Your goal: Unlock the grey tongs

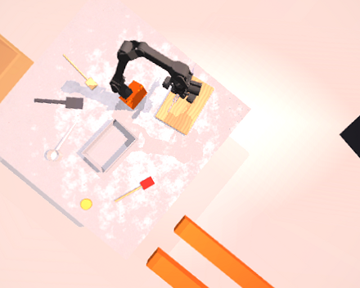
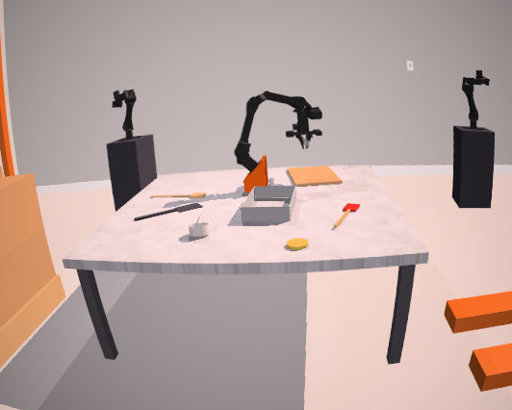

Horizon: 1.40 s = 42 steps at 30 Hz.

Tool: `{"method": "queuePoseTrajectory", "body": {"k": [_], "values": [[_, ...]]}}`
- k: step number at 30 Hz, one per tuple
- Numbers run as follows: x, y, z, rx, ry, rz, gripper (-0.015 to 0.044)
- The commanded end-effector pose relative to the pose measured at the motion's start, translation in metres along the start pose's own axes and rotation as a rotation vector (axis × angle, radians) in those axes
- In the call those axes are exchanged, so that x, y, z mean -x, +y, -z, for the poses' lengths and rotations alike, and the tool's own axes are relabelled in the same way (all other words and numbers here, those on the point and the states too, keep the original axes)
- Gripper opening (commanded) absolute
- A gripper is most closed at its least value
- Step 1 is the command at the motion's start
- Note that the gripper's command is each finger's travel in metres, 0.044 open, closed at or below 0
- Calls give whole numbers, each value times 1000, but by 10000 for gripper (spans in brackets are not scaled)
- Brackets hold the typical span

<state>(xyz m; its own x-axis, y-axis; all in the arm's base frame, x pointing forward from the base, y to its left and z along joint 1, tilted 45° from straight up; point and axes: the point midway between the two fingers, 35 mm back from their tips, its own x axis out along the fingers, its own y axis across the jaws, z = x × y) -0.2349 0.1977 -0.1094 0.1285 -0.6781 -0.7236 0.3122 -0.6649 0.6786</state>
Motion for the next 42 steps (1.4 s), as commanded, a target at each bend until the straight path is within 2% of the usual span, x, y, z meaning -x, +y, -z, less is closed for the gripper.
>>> {"method": "queuePoseTrajectory", "body": {"k": [1,42], "values": [[-6,0,0,-6,3,-1,-150],[-75,-2,-2,-5,2,-2,-150]]}}
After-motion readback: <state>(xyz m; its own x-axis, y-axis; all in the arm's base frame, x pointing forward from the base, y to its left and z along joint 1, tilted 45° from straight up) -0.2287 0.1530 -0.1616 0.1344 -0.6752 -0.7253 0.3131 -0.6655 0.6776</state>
